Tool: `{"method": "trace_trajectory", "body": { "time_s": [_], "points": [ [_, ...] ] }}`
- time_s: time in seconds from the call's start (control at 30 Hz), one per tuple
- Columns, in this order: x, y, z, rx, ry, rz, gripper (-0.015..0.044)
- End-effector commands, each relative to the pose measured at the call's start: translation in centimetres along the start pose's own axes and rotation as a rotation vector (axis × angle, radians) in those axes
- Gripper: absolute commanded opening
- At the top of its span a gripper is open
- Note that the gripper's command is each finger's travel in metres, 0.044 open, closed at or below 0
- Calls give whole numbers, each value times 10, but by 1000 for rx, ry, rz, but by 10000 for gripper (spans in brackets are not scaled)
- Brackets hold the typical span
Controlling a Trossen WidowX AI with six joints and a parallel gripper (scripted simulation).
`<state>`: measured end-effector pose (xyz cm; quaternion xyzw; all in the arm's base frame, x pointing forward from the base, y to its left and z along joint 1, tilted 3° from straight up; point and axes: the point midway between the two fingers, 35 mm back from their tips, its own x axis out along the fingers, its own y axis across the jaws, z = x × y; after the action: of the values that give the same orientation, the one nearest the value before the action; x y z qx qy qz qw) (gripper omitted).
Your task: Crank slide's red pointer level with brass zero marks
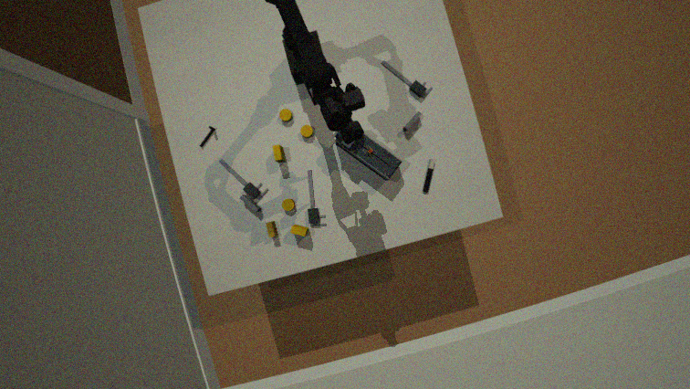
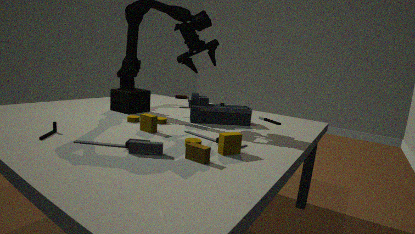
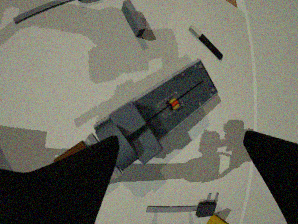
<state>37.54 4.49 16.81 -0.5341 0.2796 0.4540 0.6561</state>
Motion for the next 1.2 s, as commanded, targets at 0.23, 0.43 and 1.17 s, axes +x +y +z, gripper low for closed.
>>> {"method": "trace_trajectory", "body": {
  "time_s": [0.23,0.43,1.17],
  "points": [
    [12,-26,9,-381,10,93,440],
    [21,-38,14,-598,-1,147,440],
    [57,-62,35,-1360,-122,331,440]
  ]
}}
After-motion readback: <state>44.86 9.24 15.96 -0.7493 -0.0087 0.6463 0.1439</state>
